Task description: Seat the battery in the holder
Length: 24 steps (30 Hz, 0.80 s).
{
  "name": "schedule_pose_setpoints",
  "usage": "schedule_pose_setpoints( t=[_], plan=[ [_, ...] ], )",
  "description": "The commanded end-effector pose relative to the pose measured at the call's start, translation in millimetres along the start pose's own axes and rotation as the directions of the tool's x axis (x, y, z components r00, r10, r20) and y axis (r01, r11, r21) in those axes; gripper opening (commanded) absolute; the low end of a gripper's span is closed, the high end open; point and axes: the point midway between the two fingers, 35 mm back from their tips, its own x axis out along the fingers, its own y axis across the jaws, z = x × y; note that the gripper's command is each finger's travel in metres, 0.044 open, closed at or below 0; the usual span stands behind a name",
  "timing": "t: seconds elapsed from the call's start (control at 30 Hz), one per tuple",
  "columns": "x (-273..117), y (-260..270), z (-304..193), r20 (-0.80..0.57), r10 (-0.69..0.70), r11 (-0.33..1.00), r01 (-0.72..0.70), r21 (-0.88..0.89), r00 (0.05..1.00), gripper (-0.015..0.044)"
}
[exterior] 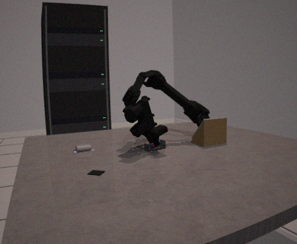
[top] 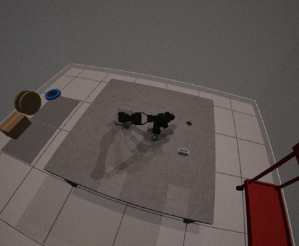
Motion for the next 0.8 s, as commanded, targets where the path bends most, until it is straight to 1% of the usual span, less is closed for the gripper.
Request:
schedule_pose_setpoints(
  t=[0.0,0.77],
  plan=[
    [0.8,-0.1,3.3,0.036,-0.002,1.0,0.002,0.007,0.999,0.0077],
    [3.9,-1.0,-0.5,0.141,0.007,1.0,-0.008,0.008,0.99,0.0077]
  ],
)
